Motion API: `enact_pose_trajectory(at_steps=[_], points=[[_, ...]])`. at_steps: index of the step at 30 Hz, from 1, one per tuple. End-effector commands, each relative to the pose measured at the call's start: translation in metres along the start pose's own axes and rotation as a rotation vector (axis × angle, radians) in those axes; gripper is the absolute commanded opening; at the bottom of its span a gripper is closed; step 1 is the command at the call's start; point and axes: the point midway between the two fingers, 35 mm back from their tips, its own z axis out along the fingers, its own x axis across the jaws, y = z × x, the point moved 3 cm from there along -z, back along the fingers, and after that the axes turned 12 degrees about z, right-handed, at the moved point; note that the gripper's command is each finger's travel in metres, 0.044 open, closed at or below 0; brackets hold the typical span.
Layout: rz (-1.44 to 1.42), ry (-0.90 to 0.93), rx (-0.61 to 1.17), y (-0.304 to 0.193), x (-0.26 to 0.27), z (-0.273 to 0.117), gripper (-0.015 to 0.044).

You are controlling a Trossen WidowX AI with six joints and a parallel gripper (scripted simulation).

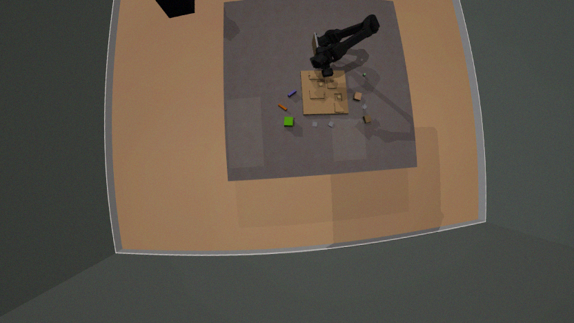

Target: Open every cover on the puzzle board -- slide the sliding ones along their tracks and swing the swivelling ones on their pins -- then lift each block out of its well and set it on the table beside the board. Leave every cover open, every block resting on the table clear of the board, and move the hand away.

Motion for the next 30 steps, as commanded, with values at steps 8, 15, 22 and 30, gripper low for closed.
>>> enact_pose_trajectory(at_steps=[8, 15, 22, 30], points=[[0.163, -0.007, 0.0, 0.0003, -0.0076, 0.0007, 0.0], [0.163, -0.007, 0.0, 0.0003, -0.0076, 0.0007, 0.0], [0.163, -0.007, 0.0, 0.0003, -0.0076, 0.0007, 0.0], [0.163, -0.007, -0.001, 0.0006, -0.0071, 0.0051, 0.0]])
